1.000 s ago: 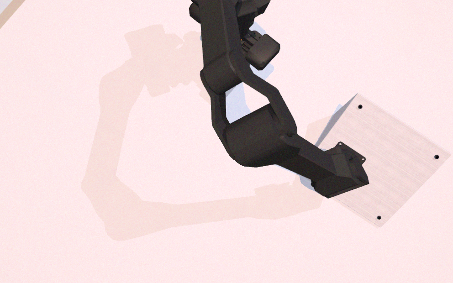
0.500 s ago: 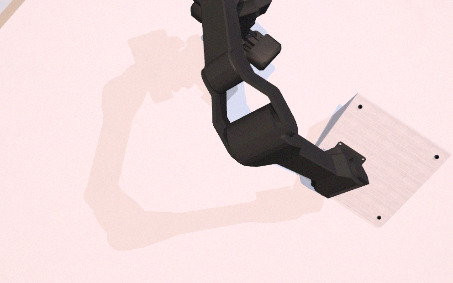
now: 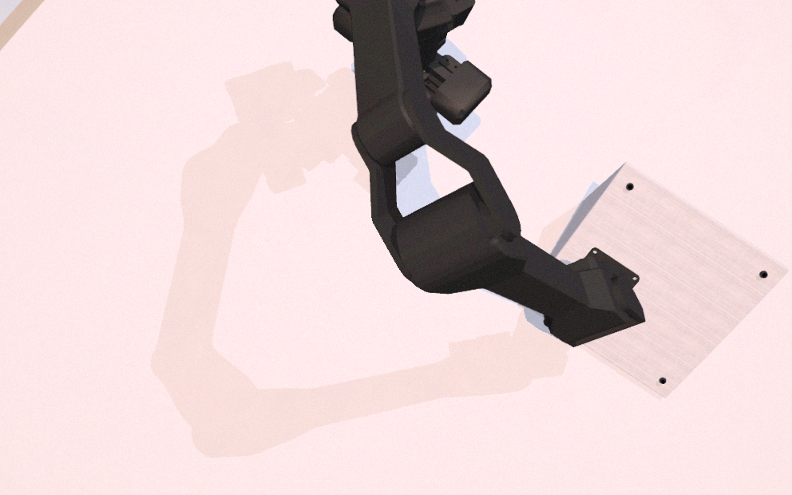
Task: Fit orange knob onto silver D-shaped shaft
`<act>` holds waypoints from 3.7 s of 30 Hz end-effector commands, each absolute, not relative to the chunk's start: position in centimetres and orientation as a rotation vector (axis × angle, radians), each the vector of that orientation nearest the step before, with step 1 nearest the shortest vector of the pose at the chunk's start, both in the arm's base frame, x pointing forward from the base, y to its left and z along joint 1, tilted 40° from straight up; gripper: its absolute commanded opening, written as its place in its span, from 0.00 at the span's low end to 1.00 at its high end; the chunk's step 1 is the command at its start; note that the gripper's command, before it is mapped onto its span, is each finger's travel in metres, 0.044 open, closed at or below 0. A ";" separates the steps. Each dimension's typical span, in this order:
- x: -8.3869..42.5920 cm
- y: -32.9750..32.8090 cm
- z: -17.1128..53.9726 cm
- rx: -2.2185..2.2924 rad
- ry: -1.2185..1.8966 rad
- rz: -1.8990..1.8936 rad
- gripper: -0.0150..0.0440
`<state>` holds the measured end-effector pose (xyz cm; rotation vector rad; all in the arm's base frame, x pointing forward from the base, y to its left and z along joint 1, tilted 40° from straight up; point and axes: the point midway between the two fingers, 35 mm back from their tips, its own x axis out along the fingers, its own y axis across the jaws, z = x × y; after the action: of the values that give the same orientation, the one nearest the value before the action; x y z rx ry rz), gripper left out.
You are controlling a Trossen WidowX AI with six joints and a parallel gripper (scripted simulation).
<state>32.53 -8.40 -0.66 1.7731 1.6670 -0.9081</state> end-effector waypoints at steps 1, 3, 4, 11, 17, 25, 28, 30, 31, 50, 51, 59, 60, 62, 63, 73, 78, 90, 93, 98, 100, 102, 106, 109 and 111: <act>32.6 -8.4 -0.7 1.778 1.664 -0.906 0.25; 32.6 -8.5 -0.7 1.778 1.664 -0.906 0.25; 32.7 -8.5 -0.7 1.778 1.664 -0.906 0.25; 32.8 -8.6 -0.6 1.778 1.664 -0.906 0.25; 32.7 -8.5 -0.6 1.778 1.664 -0.906 0.25; 32.6 -8.4 -0.7 1.778 1.664 -0.906 0.25; 32.7 -8.5 -0.7 1.778 1.664 -0.906 0.25; 32.7 -8.5 -0.7 1.778 1.664 -0.906 0.25; 32.8 -8.5 -0.7 1.778 1.664 -0.906 0.25; 32.6 -8.4 -0.7 1.778 1.664 -0.906 0.25; 32.6 -8.4 -0.7 1.778 1.664 -0.906 0.25; 32.8 -8.3 -0.8 1.778 1.664 -0.905 0.25; 32.8 -8.3 -0.8 1.778 1.664 -0.905 0.25; 32.8 -8.3 -0.9 1.778 1.664 -0.905 0.25; 32.8 -8.3 -0.9 1.778 1.664 -0.905 0.25; 32.8 -8.3 -0.9 1.764 1.668 -0.884 0.25; 32.8 -8.3 -0.9 1.764 1.668 -0.884 0.25; 32.8 -8.2 -0.9 1.804 1.657 -0.944 0.25; 32.8 -8.2 -1.0 1.788 1.662 -0.920 0.25; 32.8 -8.2 -1.0 1.781 1.664 -0.910 0.25; 32.8 -8.2 -1.0 1.781 1.664 -0.910 0.25; 32.8 -8.2 -1.0 1.776 1.665 -0.902 0.25; 32.8 -8.2 -1.0 1.762 1.669 -0.880 0.25; 32.7 -8.2 -1.1 1.774 1.666 -0.898 0.25; 32.6 -8.2 -1.1 1.774 1.666 -0.898 0.25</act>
<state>32.66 -8.20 -1.07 1.7659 1.6685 -0.8993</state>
